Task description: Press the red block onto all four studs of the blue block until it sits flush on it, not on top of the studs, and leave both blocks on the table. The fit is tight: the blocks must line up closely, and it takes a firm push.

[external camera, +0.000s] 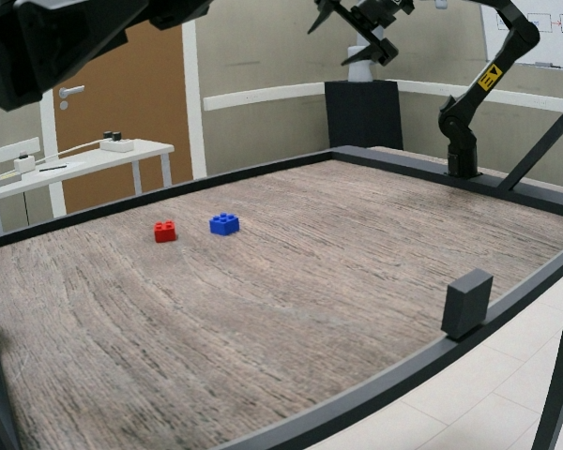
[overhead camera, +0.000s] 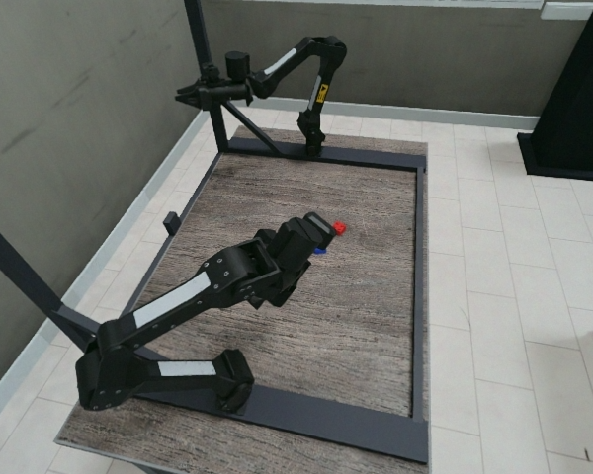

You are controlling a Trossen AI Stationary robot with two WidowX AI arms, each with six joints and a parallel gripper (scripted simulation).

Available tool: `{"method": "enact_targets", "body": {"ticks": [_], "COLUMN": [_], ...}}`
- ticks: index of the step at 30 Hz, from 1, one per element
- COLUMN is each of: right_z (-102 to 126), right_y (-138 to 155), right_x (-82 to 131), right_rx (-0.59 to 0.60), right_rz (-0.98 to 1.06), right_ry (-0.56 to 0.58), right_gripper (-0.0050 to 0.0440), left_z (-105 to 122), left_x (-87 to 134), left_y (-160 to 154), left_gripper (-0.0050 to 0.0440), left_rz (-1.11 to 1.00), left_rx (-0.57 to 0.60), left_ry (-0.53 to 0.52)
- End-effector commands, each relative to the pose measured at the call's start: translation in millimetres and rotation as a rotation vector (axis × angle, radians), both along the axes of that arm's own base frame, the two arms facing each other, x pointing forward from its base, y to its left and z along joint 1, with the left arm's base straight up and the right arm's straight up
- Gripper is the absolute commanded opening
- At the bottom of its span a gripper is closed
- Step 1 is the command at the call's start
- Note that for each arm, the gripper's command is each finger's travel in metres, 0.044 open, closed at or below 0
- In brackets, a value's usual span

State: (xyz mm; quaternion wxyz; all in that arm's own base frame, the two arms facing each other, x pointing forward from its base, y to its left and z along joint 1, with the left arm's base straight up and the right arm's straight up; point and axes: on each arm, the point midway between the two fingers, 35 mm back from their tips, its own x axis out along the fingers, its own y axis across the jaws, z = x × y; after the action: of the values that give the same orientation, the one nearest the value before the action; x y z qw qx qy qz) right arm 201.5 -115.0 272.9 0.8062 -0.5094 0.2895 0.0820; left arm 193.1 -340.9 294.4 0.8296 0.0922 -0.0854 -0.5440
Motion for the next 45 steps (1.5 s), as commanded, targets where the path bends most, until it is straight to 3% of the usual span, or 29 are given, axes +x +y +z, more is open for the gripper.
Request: {"method": "enact_targets", "body": {"ticks": [1, 12, 15, 45], "right_z": [22, 108, 108, 108], "right_y": [3, 37, 38, 58], "right_x": [-3, -32, -32, -36], "right_rx": [-0.112, -0.522, -0.493, 0.353], "right_rz": [-0.002, -0.001, -0.004, -0.079], "right_ry": [-0.103, -0.458, -0.468, -0.64], "right_gripper": [0.04, 0.04, 0.04, 0.04], "left_z": [13, 13, 13, 13], "left_x": [-1, -1, -1, -1], "left_y": [2, 2, 2, 2], "left_gripper": [0.04, 0.04, 0.04, 0.04], "left_rz": [0.001, 0.001, 0.001, 0.001], "left_rx": [-0.027, -0.027, -0.027, -0.027], "left_ry": [-0.016, -0.016, -0.016, -0.016]}}
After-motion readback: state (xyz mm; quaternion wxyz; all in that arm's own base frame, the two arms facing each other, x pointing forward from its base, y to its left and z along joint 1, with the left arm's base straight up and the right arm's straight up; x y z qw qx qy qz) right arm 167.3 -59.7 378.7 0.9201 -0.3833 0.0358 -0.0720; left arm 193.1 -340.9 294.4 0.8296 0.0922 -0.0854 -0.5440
